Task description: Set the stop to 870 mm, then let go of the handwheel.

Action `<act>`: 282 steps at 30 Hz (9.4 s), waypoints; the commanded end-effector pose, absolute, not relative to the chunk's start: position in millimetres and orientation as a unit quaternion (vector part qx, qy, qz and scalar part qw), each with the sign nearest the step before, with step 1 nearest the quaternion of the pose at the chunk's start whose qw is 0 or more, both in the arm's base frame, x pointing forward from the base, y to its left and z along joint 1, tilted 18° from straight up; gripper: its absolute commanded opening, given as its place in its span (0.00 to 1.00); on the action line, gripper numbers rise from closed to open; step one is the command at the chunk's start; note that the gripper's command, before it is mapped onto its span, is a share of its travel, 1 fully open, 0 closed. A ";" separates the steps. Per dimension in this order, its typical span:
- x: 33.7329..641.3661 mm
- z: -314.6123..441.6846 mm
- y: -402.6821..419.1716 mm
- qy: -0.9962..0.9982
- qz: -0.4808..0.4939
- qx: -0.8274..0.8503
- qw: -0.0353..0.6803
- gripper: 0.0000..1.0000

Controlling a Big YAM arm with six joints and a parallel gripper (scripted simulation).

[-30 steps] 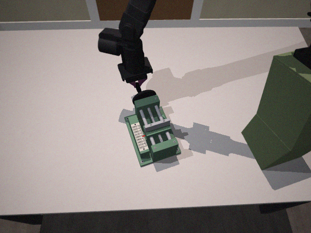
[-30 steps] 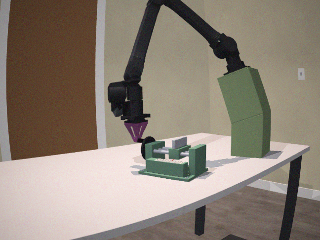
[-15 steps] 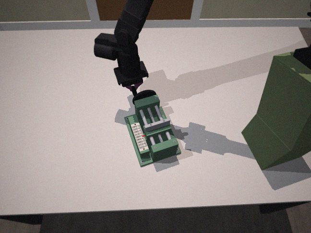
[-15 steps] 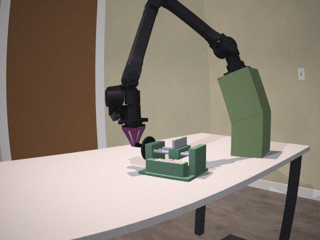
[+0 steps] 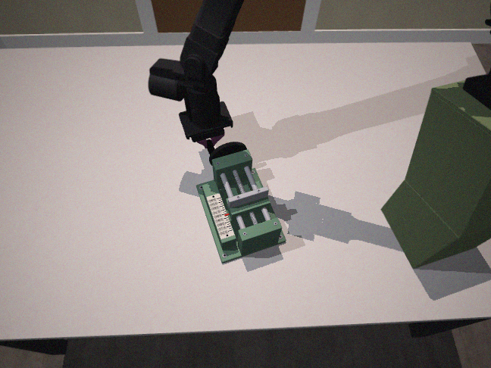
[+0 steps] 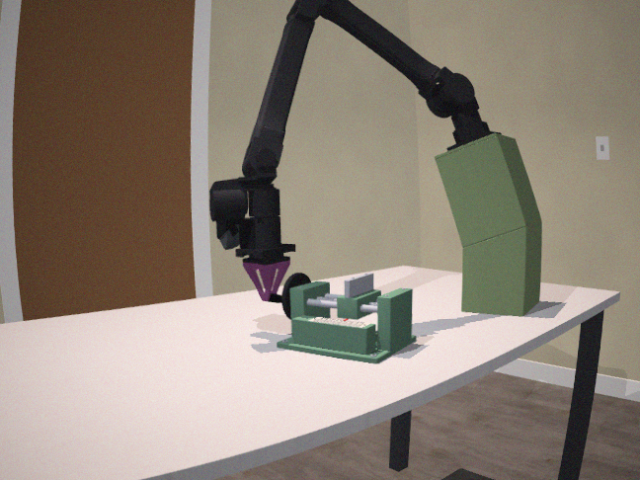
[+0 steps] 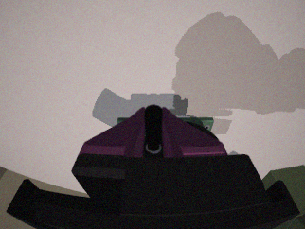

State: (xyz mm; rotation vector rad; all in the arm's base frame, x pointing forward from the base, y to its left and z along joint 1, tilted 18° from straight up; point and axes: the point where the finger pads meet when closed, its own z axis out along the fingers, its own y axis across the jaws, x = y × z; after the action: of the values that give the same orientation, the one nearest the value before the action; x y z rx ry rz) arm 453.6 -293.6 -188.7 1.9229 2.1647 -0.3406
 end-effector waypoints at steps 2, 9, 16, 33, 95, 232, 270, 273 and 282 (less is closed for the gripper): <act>474.9 -191.7 -298.5 0.741 -0.106 0.650 0.131 0.06; 466.5 -202.6 -309.8 0.737 -0.107 0.655 0.130 0.06; 468.1 -207.9 -306.4 0.739 -0.107 0.652 0.130 0.06; 447.3 -222.6 -314.3 0.737 -0.109 0.655 0.124 0.06; 395.4 -232.1 -315.6 0.739 -0.114 0.654 0.113 0.06; 451.7 -149.2 -280.0 0.741 -0.106 0.652 0.123 0.06; 481.6 -173.1 -285.6 0.739 -0.104 0.652 0.132 0.06; 482.1 -173.3 -286.0 0.739 -0.103 0.652 0.134 0.06; 474.9 -188.8 -298.7 0.741 -0.106 0.650 0.131 0.06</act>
State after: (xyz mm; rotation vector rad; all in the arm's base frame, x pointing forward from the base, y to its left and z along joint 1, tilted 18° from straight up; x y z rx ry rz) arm 452.1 -291.0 -180.3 1.9253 2.1676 -0.3410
